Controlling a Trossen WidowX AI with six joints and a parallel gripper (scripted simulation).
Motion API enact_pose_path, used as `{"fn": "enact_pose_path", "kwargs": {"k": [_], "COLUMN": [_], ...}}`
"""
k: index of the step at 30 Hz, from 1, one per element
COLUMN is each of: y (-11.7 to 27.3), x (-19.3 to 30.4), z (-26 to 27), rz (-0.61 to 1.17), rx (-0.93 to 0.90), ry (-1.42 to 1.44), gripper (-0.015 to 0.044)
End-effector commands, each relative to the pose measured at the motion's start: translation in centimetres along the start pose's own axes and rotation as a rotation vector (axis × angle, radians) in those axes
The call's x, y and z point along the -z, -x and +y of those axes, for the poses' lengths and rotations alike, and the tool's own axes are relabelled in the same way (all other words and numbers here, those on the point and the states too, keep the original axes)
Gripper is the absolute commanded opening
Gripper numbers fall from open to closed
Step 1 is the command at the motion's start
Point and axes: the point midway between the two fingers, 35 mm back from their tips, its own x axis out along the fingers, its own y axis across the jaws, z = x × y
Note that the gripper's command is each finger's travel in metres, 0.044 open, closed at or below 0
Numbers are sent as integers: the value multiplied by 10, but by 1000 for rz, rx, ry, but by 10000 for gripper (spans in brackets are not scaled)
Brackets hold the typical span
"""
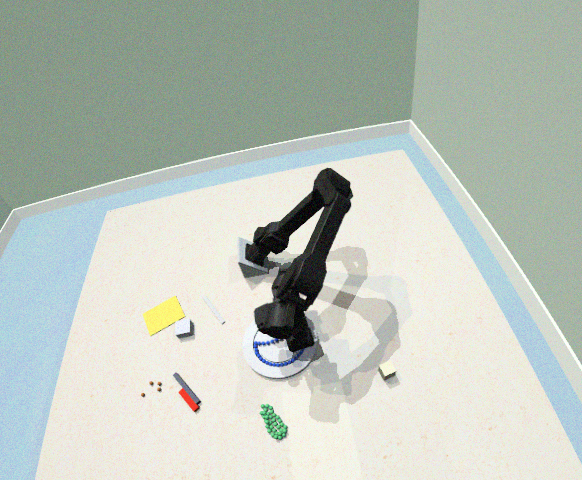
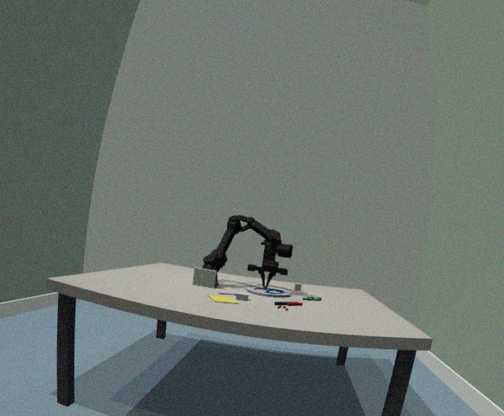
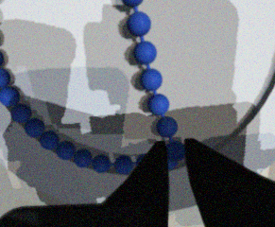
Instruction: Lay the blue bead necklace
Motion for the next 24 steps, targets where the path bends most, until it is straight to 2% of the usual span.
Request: {"fn": "enact_pose_path", "kwargs": {"k": [1,20,24], "y": [1,-7,-4], "x": [4,9,9], "z": [-2,-7,-4], "rz": [2,3,-5], "rx": [-2,-2,-7], "ry": [6,5,12], "gripper": [0,0,105]}}
